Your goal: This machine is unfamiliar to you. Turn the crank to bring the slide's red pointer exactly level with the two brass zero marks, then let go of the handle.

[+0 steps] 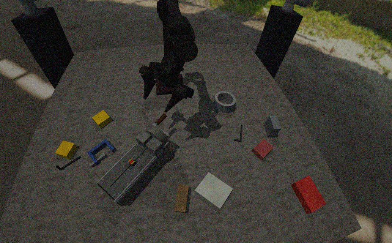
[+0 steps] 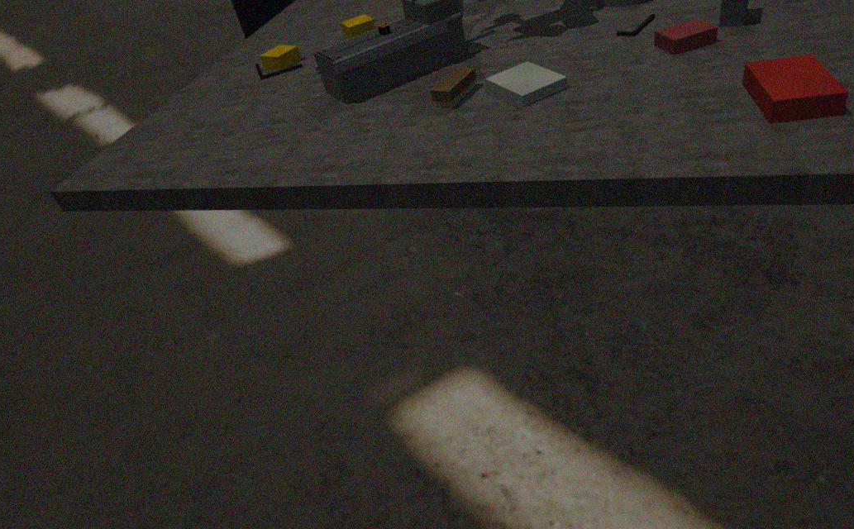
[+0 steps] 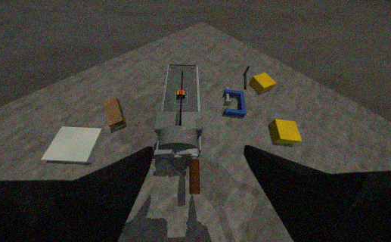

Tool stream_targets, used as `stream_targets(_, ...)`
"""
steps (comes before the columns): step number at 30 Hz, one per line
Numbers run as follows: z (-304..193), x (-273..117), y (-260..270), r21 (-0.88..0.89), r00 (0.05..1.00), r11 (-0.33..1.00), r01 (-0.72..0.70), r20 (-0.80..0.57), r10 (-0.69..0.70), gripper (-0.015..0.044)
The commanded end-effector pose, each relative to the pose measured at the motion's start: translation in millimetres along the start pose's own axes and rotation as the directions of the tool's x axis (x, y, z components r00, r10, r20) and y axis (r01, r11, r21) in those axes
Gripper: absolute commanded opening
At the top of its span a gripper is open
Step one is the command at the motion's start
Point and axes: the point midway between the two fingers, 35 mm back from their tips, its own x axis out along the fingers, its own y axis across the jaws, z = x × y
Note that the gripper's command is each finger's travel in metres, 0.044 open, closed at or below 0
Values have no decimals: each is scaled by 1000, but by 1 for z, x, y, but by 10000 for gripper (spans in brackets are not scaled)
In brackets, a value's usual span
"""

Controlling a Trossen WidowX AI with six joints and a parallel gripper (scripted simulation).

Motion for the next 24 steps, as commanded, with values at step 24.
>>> stream_targets(24,96,77,-8,-288,938,896,-338,-177,297,440)
